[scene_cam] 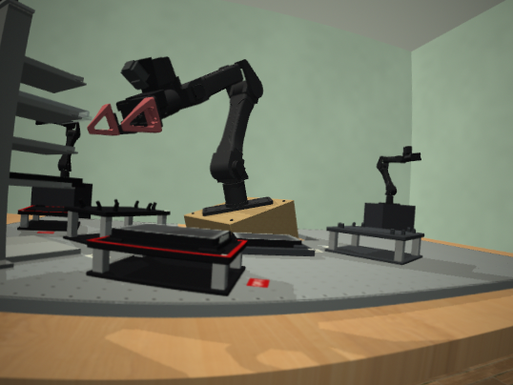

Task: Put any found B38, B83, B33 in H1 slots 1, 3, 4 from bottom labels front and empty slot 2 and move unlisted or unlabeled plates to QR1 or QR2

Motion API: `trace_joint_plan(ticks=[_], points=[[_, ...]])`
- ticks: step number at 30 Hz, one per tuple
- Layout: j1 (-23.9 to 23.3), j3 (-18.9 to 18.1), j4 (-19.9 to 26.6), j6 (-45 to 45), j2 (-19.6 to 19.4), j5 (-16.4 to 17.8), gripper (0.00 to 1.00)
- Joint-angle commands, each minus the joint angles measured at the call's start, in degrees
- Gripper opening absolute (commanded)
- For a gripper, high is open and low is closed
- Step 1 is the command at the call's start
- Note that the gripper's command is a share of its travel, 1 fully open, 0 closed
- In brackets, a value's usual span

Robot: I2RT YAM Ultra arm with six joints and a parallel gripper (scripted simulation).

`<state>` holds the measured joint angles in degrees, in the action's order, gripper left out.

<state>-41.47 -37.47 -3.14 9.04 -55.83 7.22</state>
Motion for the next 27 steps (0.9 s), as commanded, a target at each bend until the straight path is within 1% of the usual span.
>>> trace_joint_plan(ticks=[1, 5, 20, 22, 27], points=[[0.36, -1.21, -0.55, -0.15, -0.49, -0.17, 1.00], [0.50, -1.64, -0.80, -0.18, -1.17, -0.31, 1.00], [1.46, -5.06, -2.38, -0.43, -6.11, -1.23, 1.00], [1.46, -5.06, -2.38, -0.43, -6.11, -1.23, 1.00], [1.74, -6.26, -2.80, -0.50, -7.70, -1.50, 1.00]])
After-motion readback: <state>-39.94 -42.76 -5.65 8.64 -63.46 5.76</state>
